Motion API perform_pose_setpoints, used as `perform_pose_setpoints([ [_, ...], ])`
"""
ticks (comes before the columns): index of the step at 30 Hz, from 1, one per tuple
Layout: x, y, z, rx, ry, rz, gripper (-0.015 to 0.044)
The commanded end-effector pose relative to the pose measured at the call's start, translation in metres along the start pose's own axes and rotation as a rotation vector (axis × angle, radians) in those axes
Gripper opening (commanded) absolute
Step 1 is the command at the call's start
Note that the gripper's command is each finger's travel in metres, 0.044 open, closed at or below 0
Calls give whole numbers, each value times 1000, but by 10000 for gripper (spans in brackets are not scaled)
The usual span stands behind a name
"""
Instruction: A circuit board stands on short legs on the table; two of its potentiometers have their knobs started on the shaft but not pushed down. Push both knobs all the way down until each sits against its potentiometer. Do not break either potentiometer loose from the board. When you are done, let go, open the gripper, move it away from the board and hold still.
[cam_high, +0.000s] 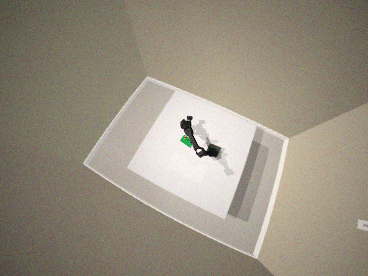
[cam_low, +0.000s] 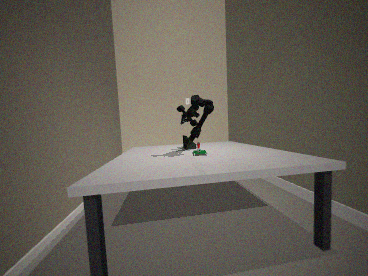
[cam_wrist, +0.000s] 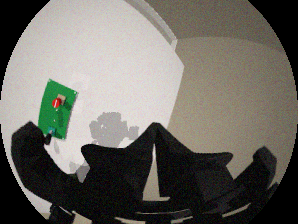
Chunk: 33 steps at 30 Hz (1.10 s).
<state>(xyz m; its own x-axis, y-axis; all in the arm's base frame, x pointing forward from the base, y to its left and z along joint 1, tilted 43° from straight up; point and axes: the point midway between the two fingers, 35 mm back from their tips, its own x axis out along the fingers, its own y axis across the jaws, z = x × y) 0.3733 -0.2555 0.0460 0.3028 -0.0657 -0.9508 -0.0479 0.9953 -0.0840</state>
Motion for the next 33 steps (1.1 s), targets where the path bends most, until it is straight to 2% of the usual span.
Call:
perform_pose_setpoints([
  [1, -1, 30, -12, 64, 31, 124, 0],
  [12, -14, 100, -40, 245, 143, 416, 0],
  [25, -50, 172, -67, 507, 327, 724, 0],
  [33, -55, 179, -69, 540, 352, 756, 0],
])
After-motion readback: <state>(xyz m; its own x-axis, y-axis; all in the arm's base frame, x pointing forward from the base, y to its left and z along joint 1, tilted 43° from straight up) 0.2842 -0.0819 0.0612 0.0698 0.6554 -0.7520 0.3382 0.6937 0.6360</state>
